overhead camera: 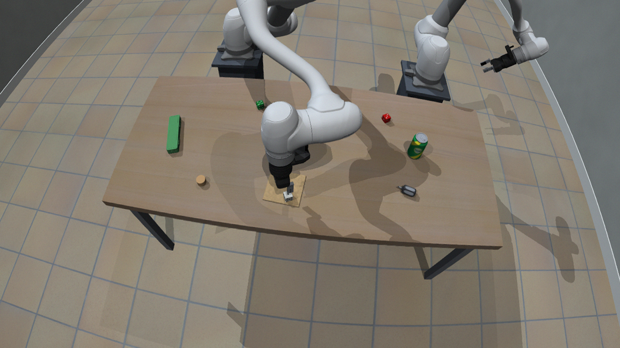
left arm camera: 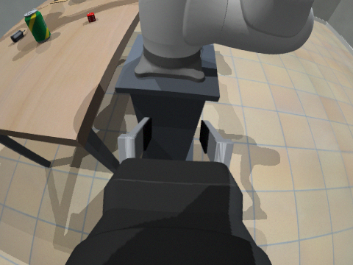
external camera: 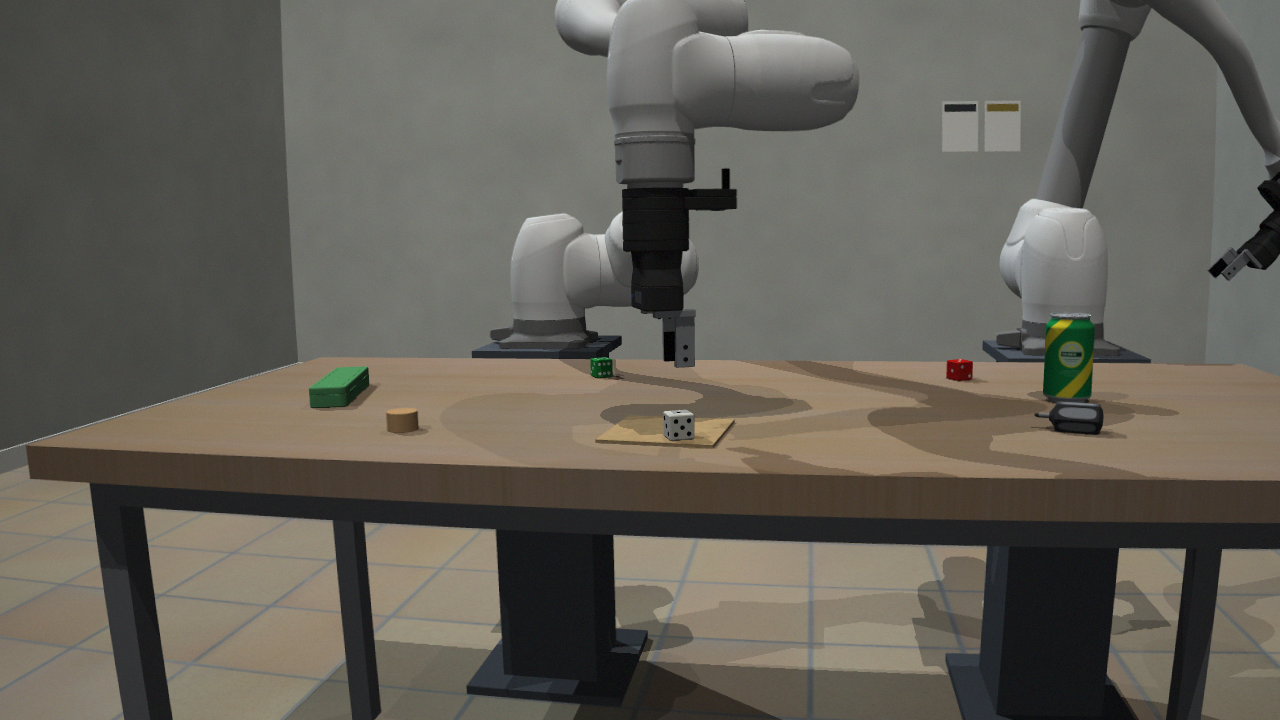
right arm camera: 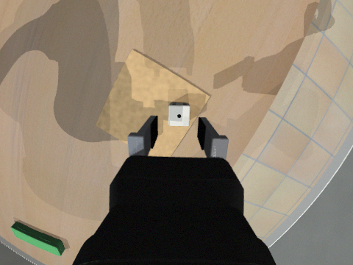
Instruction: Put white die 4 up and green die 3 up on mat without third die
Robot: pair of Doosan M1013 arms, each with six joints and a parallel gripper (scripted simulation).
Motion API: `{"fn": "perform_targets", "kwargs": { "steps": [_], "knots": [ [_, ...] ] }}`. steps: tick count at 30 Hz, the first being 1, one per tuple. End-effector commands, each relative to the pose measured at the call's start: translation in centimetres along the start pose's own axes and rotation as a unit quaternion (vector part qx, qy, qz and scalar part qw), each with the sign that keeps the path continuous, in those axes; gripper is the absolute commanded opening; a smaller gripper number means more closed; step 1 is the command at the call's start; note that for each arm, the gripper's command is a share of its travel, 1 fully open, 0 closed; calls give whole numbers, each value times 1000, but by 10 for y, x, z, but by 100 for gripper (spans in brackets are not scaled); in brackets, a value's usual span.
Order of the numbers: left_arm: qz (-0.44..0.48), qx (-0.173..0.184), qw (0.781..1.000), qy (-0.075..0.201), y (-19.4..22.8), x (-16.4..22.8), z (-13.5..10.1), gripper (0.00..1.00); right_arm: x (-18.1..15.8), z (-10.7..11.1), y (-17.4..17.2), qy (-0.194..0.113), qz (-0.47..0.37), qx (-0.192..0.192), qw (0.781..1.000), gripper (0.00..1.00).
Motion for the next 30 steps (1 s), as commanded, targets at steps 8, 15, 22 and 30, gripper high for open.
{"fn": "perform_targets", "kwargs": {
  "steps": [8,15,22,30],
  "knots": [
    [3,2,1000,-3,4,3,-2,100,2,-5,-1,0,2,2,1000,87],
    [3,2,1000,-3,4,3,-2,100,2,-11,-1,0,2,2,1000,87],
    [3,2,1000,-3,4,3,-2,100,2,-21,-1,0,2,2,1000,87],
    [3,2,1000,-3,4,3,-2,100,2,-34,-1,0,2,2,1000,87]
  ]
}}
Point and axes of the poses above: on each arm, the point where the finger pads meet when closed, its own z axis back along the fingers, its own x axis across the jaws, y = z × x, the point moved 3 cm from there along z, back along the fingers, and after that the axes turned 14 degrees about -z, right-handed, at the moved point
